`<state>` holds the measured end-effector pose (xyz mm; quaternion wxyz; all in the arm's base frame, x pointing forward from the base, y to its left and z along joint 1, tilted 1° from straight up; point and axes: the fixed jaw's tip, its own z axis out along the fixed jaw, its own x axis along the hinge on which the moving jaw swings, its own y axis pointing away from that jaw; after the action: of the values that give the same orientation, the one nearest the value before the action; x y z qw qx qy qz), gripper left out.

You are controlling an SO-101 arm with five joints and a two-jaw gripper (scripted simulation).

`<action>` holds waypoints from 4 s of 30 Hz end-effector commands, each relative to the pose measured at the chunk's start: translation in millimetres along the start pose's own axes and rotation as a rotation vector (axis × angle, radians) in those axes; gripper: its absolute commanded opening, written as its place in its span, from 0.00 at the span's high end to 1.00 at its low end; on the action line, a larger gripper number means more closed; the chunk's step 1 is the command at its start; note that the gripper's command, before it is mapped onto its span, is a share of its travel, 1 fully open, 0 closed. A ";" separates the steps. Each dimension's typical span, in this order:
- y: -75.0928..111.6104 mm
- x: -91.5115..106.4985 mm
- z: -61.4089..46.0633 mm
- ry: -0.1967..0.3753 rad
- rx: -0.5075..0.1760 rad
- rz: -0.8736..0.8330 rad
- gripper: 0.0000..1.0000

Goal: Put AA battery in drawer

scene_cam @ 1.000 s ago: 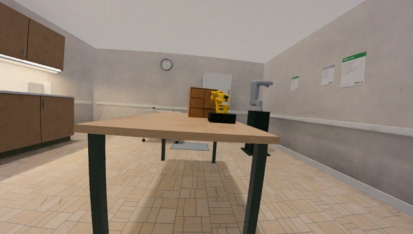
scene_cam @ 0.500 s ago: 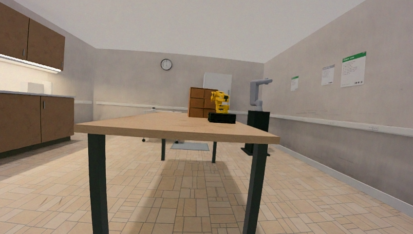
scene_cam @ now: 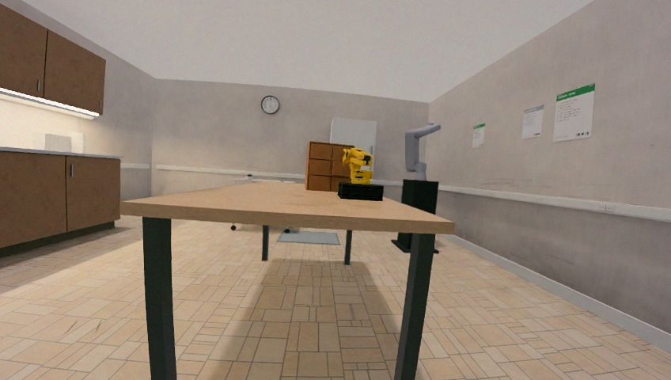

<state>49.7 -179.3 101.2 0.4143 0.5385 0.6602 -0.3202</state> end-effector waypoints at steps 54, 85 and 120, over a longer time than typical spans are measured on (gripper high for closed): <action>-3.1 -2.7 21.6 0.005 0.014 0.004 0.79; -4.8 -0.3 39.4 0.004 0.019 0.006 0.79; -6.3 -4.8 40.0 0.004 0.025 0.009 0.79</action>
<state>53.3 -216.1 85.3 0.4088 0.5466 0.6556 -0.3231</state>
